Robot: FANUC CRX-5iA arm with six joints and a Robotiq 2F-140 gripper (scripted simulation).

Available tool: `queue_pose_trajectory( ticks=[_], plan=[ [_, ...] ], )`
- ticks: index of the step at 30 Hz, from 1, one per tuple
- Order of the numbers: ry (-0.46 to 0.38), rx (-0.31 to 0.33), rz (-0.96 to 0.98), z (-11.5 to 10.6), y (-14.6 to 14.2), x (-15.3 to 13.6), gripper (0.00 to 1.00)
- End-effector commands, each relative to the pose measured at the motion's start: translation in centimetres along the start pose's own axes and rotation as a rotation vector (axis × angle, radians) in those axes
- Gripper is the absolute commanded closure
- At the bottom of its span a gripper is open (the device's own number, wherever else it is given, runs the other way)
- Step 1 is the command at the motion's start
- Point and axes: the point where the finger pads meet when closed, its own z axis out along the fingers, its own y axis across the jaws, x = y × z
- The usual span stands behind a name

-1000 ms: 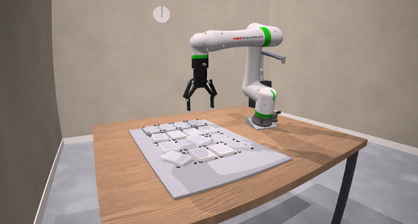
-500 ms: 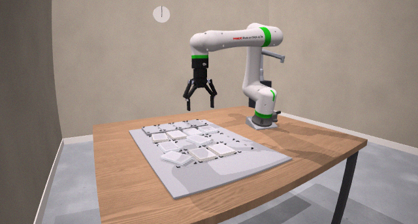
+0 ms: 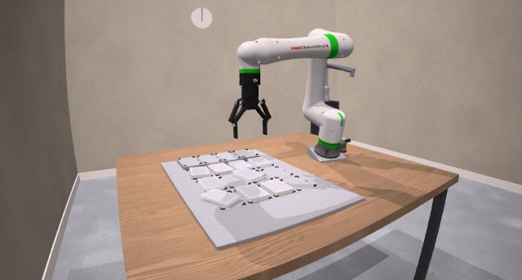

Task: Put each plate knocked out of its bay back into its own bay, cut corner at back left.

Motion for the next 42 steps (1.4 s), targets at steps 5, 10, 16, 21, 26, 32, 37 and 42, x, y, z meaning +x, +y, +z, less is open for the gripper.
queue_pose_trajectory(
  ticks=[5,10,16,21,26,32,37,42],
  plan=[
    [0.001,0.002,0.0,-0.1,0.0,-0.8,0.0],
    [0.001,0.002,0.0,-0.1,0.0,-2.4,0.0],
    [0.001,0.002,0.0,-0.1,0.0,-4.4,0.0],
    [0.0,0.002,0.0,-0.1,0.0,-6.4,0.0],
    [0.0,0.002,0.0,-0.1,0.0,-8.4,0.0],
    [0.0,0.002,0.0,-0.1,0.0,-10.0,0.0],
    [0.0,0.002,0.0,-0.1,0.0,-12.0,0.0],
    [0.0,0.002,0.0,-0.1,0.0,-14.0,0.0]
  ],
)
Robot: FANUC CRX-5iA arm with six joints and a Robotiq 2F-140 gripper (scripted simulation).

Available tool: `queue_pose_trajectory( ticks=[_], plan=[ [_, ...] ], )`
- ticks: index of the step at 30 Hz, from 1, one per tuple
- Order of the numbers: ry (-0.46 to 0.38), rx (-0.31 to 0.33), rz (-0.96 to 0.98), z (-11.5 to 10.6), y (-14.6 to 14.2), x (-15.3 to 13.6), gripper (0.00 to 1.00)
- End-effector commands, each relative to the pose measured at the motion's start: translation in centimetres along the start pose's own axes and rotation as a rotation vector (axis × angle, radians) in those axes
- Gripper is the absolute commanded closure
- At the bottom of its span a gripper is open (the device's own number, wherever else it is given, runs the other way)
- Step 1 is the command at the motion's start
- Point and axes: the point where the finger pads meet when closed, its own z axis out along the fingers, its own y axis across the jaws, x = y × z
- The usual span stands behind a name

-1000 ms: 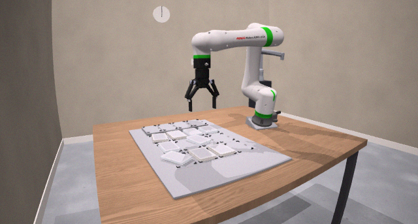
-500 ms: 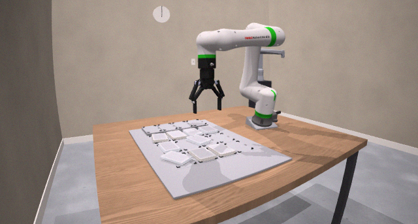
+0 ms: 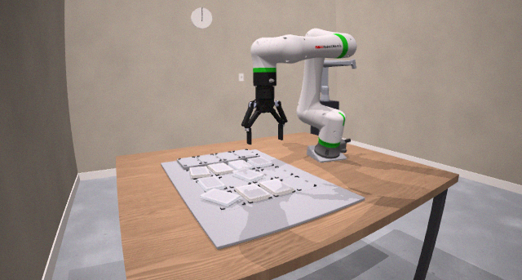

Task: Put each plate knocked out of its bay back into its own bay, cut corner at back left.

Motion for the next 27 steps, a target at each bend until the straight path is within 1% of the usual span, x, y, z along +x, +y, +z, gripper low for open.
queue_pose_trajectory(
  ticks=[1,3,8,27],
  plan=[
    [0.001,0.002,0.0,-0.1,-0.1,-1.5,0.0],
    [0.001,0.002,0.0,-0.1,-0.1,-1.5,0.0],
    [0.001,0.002,0.0,-0.1,-0.1,-3.5,0.0],
    [0.001,0.002,0.0,-0.1,-0.1,-3.5,0.0]
  ],
)
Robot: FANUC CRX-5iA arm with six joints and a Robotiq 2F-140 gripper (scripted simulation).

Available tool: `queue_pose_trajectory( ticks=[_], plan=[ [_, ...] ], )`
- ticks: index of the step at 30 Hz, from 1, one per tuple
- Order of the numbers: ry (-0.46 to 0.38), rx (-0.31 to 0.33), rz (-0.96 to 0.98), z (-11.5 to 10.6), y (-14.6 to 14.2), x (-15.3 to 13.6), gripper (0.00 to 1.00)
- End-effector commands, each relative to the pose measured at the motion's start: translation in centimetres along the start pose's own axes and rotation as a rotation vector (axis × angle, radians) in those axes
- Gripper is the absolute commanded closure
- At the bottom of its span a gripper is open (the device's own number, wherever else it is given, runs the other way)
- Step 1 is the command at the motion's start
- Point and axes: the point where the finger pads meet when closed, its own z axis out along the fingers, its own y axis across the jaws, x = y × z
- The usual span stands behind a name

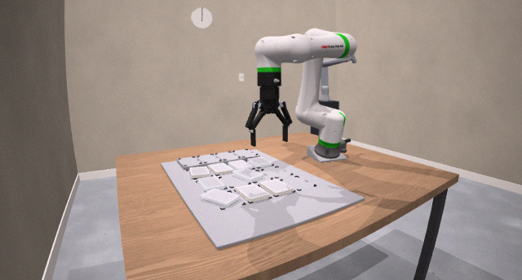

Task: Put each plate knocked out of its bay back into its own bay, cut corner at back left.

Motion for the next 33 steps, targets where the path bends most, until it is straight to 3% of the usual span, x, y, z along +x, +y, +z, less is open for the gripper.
queue_pose_trajectory(
  ticks=[1,29,33],
  plan=[
    [0.0,0.002,0.0,-0.1,0.0,0.0,0.0],
    [0.0,0.002,0.0,-0.1,0.0,0.0,0.0],
    [0.0,0.002,0.0,-0.1,-1.6,0.0,0.0]
  ],
)
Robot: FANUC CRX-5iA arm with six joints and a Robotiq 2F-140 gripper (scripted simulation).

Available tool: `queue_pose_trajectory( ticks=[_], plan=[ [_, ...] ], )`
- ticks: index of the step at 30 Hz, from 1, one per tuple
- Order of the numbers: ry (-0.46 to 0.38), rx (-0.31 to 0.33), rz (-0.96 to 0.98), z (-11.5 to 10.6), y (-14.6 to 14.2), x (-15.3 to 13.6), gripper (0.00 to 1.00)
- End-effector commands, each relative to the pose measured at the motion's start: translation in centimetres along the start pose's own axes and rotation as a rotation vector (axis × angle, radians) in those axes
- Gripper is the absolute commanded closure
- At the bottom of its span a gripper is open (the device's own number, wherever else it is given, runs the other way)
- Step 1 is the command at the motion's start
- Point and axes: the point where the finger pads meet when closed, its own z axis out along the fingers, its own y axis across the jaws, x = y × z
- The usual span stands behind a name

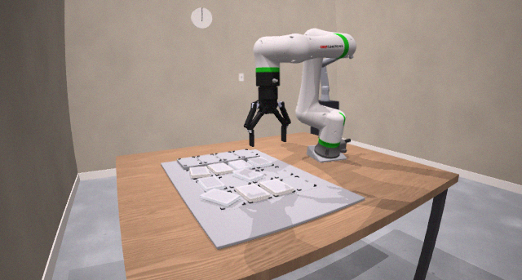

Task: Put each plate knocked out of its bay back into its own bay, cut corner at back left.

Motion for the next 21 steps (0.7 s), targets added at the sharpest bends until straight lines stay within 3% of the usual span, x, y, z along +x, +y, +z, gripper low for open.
queue_pose_trajectory(
  ticks=[1,21],
  plan=[
    [0.0,0.001,-0.001,-0.1,-1.4,0.0,0.0],
    [0.0,0.002,-0.001,-0.1,-8.6,0.0,0.0]
  ],
)
